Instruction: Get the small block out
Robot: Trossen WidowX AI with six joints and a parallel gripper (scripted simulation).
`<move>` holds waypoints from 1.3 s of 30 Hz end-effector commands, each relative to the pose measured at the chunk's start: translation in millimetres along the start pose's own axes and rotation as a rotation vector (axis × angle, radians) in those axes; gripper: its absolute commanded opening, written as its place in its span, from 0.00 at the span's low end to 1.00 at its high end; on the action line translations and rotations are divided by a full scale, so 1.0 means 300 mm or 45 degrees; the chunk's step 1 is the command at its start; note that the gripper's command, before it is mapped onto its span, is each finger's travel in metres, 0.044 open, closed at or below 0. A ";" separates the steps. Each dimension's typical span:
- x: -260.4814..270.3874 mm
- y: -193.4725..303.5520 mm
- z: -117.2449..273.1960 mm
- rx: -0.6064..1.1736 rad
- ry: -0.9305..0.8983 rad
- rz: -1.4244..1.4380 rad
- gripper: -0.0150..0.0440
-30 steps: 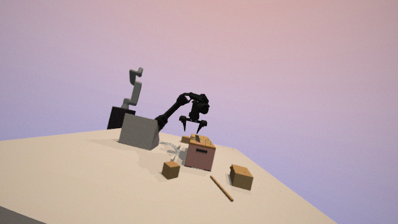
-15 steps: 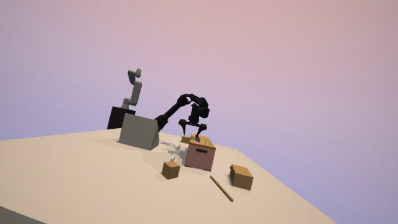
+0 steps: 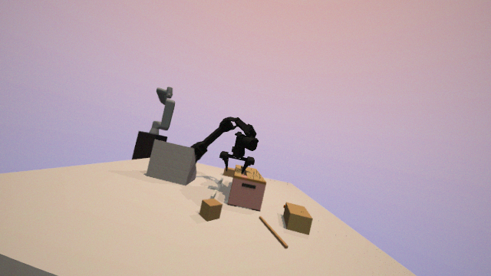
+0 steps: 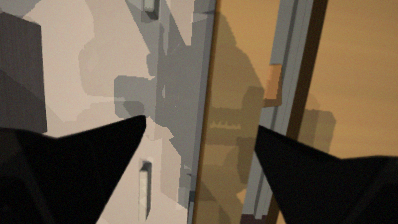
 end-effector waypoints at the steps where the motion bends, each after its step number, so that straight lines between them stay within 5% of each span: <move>1: 0.007 0.003 -0.031 -0.015 0.000 -0.017 0.93; 39: -0.021 -0.116 -0.098 -0.009 -0.001 -0.001 0.93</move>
Point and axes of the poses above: the point midway between the two fingers, 35 mm back from their tips, its own z axis back along the fingers, its own x axis across the jaws, y = z × x, the point moved 1 cm from there along z, back along the fingers, and after that the axes turned 10 degrees about z, right-handed, at the moved point
